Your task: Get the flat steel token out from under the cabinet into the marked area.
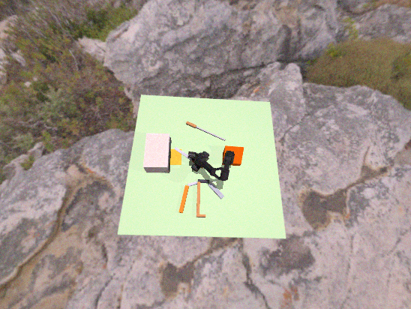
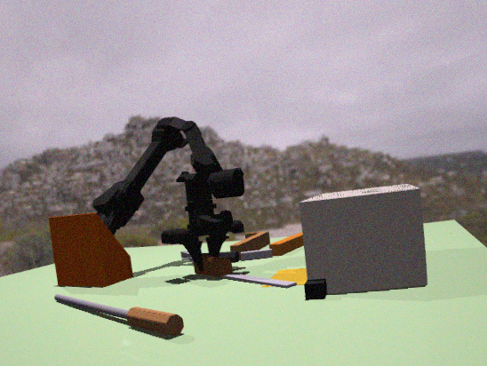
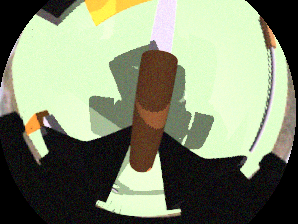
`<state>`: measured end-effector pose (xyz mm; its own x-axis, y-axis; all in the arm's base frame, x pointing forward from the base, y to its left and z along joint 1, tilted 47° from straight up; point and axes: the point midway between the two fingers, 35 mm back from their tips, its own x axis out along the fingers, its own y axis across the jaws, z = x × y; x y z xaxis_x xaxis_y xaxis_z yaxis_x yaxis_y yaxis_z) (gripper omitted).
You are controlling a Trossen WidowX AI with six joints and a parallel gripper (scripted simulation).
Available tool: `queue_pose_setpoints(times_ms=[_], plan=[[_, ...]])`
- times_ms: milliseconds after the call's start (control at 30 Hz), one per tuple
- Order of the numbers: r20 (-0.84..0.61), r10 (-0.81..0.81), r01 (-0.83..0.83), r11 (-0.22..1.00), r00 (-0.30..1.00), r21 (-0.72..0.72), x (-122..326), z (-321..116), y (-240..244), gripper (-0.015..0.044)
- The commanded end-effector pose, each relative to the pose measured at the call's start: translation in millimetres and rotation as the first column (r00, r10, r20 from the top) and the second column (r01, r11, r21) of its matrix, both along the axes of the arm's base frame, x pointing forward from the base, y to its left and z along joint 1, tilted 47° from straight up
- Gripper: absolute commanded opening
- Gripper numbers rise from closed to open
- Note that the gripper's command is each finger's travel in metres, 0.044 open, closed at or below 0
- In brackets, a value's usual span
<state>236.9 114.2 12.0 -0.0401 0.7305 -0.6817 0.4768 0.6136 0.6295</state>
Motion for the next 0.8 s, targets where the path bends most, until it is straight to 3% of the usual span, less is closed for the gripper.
queue_pose_setpoints(times_ms=[0,767], plan=[[0.002,-0.004,0.004,1.000,1.000,0.000,3,-3,-4,0.0000],[0.001,-0.005,0.005,1.000,1.000,-0.001,12,-18,-17,0.0000]])
